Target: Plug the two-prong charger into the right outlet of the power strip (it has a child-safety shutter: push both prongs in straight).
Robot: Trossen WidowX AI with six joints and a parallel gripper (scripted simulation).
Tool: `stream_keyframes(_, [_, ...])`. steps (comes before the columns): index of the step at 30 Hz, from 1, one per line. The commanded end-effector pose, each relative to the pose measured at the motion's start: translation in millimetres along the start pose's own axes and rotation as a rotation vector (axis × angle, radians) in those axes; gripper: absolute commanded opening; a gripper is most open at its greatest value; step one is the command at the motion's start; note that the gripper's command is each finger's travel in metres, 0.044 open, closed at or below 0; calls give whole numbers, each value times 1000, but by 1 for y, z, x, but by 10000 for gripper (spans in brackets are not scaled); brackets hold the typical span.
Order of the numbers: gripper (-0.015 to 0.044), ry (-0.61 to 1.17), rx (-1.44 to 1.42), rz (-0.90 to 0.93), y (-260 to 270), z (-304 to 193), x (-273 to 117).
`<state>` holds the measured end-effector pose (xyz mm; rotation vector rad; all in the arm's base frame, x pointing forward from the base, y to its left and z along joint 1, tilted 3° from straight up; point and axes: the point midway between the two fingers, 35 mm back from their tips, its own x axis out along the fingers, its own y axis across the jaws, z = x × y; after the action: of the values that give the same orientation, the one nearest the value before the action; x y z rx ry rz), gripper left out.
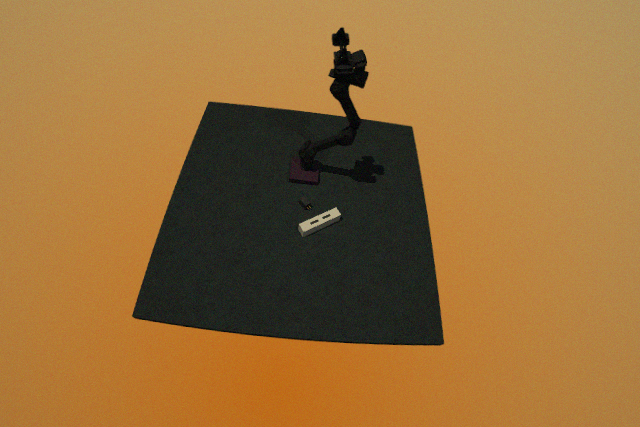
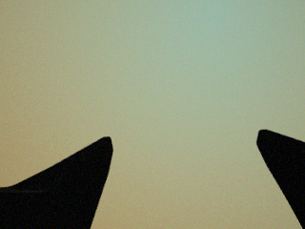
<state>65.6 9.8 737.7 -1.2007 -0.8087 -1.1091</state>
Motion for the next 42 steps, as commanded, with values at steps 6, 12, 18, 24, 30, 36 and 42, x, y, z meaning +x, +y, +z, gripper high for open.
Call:
stream_keyframes(6, [440,121,87,-52,-22,-53,-4])
stream_keyframes(12, [440,189,142,-61,-27,-86,-8])
stream_keyframes(18, [440,250,192,-55,-26,-116,-11])
stream_keyframes(24, [440,350,250,-54,-21,-156,-18])
stream_keyframes(30, [440,452,303,-39,-10,-195,-27])
stream_keyframes(36, [440,554,349,-10,8,-231,-38])
stream_keyframes(42, [440,650,383,36,31,-261,-52])
